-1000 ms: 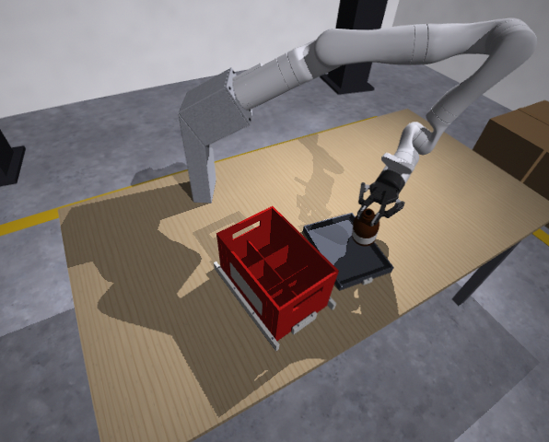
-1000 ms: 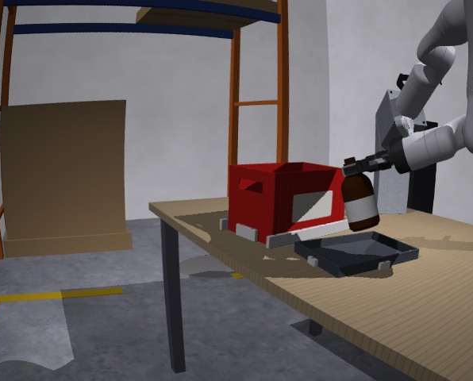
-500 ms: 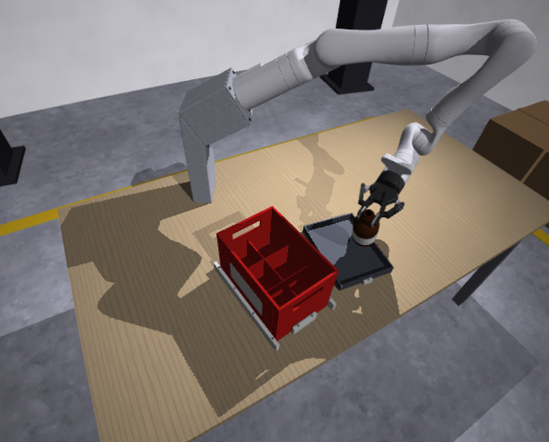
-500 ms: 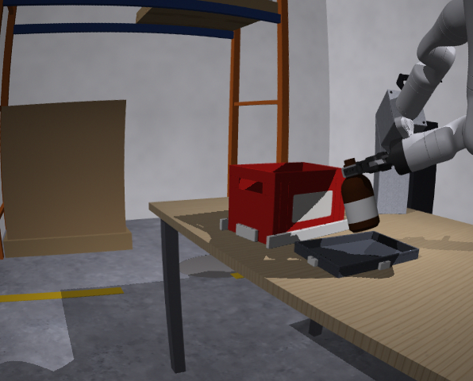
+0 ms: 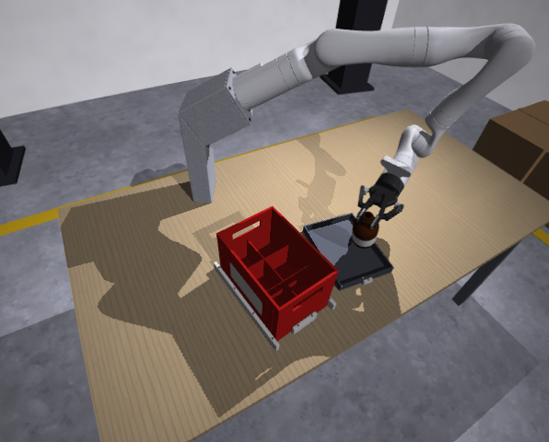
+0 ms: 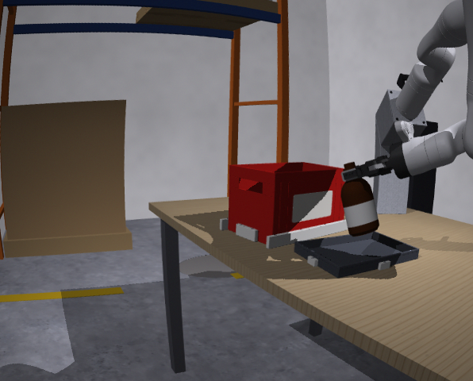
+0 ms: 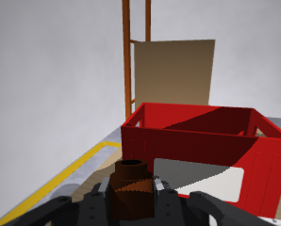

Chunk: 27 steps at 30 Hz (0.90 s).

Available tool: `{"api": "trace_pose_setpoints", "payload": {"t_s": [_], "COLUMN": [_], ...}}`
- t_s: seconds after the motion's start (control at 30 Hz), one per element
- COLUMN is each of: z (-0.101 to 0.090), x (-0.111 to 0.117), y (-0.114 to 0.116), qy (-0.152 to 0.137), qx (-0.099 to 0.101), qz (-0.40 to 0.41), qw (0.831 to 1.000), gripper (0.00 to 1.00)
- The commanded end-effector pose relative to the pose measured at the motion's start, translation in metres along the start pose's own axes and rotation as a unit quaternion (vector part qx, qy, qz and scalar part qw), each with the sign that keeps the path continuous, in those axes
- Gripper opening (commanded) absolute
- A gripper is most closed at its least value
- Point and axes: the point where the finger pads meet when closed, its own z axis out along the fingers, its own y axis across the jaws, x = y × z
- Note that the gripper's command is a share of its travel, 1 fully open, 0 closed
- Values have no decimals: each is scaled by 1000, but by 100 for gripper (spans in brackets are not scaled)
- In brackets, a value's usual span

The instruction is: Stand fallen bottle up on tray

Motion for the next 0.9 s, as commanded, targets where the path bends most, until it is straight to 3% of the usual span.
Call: {"api": "trace_pose_setpoints", "payload": {"t_s": [0.0,0.87], "z": [1,10], "x": [-3,-27], "y": [1,1], "qy": [0,0], "qx": [-1,-1], "qz": [-1,-1], "qw": [1000,1000], "gripper": [0,0]}}
